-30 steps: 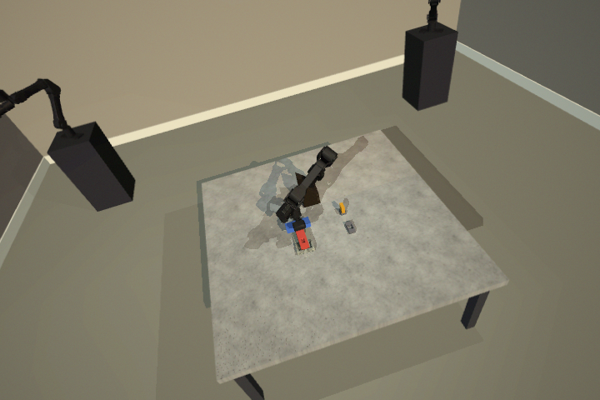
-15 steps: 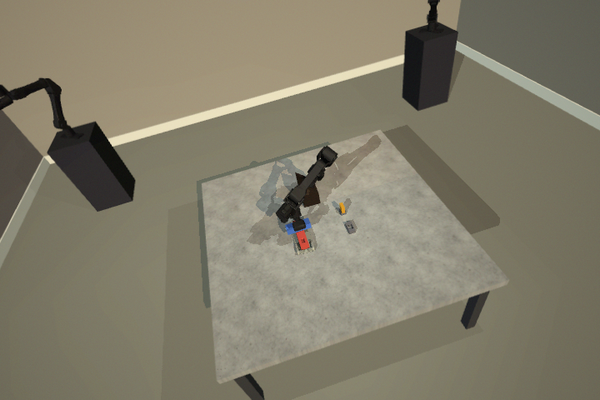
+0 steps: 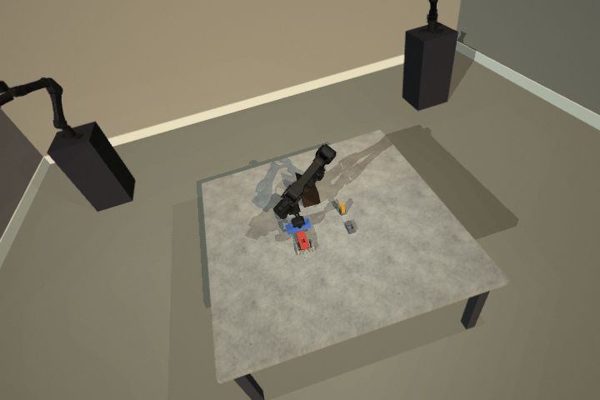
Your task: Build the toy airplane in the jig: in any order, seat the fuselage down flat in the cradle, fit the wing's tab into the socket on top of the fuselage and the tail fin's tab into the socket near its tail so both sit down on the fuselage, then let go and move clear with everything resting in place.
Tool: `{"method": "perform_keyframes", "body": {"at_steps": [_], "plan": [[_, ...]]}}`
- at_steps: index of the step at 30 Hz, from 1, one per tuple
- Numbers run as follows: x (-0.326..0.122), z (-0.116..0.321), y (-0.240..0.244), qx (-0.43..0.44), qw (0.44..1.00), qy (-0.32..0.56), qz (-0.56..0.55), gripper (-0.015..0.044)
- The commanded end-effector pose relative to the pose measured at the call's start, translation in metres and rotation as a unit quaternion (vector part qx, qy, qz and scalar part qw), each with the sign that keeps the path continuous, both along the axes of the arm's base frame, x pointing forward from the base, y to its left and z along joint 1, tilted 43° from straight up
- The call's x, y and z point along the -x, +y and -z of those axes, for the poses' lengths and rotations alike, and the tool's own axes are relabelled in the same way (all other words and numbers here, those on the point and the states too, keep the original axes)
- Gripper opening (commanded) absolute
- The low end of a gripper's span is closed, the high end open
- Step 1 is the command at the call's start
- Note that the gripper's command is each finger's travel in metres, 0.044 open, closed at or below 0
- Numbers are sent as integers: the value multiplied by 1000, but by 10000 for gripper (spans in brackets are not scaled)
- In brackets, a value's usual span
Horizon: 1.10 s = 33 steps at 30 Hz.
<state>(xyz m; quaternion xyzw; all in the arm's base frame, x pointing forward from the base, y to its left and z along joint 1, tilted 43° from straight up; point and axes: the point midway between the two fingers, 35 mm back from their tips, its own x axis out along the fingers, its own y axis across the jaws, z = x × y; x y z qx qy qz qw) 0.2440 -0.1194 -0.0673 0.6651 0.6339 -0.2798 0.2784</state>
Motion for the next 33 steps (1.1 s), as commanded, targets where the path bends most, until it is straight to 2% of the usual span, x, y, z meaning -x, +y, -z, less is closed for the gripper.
{"method": "perform_keyframes", "body": {"at_steps": [1, 8, 12, 17, 23, 25, 33], "plan": [[2, -38, -38, 14, 1000, -14, 9, 440], [0, -38, -43, 15, 1000, -20, 3, 440], [-1, -38, -43, 23, 985, -127, -113, 440], [-1, -38, -44, 35, 916, -282, -284, 440], [-2, -39, -44, 47, 763, -446, -465, 440], [-2, -39, -44, 49, 721, -477, -500, 440], [-2, -39, -44, 49, 716, -481, -504, 440]]}}
